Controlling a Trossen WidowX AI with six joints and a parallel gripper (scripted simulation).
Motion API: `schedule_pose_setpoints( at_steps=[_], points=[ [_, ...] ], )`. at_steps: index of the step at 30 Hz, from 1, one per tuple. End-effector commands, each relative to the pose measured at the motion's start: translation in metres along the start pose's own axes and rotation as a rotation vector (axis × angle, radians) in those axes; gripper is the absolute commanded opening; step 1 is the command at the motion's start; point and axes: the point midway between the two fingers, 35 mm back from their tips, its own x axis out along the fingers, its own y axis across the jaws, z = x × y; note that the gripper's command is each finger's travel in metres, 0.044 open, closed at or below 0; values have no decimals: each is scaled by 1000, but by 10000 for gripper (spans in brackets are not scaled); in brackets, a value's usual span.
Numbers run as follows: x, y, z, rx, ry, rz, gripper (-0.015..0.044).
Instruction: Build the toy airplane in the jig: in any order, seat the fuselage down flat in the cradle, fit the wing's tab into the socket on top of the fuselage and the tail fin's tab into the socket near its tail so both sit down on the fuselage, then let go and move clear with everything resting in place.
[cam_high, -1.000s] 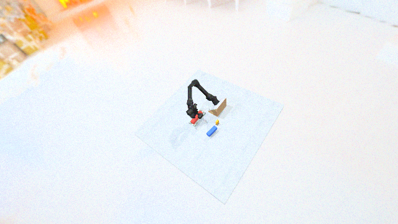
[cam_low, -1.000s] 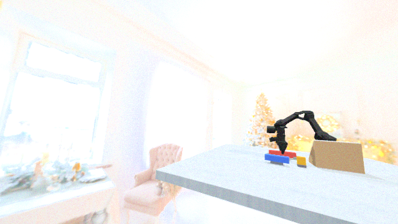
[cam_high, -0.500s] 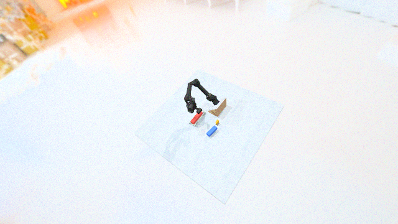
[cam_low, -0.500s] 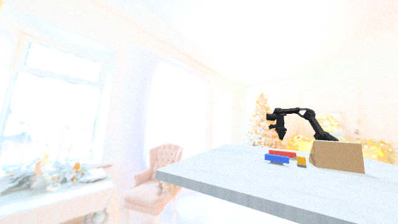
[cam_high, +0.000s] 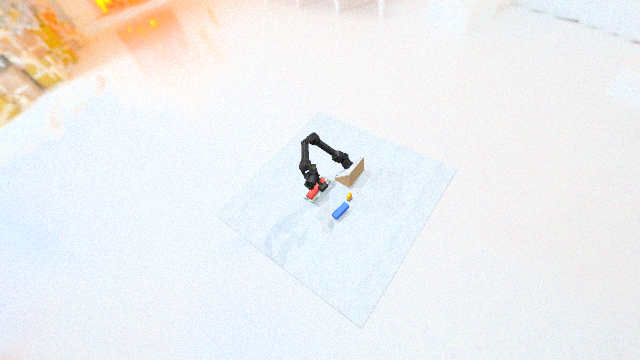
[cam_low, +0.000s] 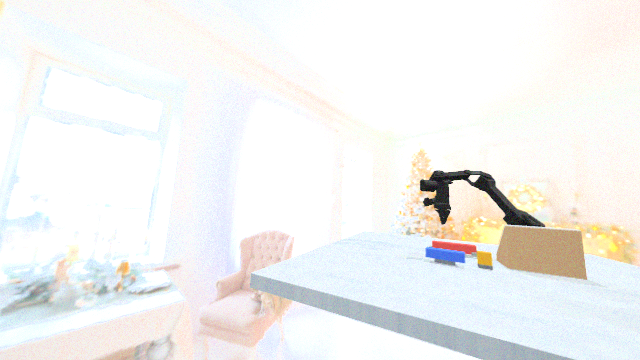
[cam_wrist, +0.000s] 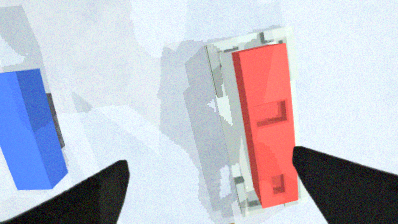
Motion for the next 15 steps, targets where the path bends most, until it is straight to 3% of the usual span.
schedule_pose_setpoints(
  at_steps=[1,10,15],
  points=[
    [-1,56,7,-7,0,10,440],
    [14,187,-9,-2,-1,2,440],
    [16,195,-12,-1,0,0,440]
  ],
)
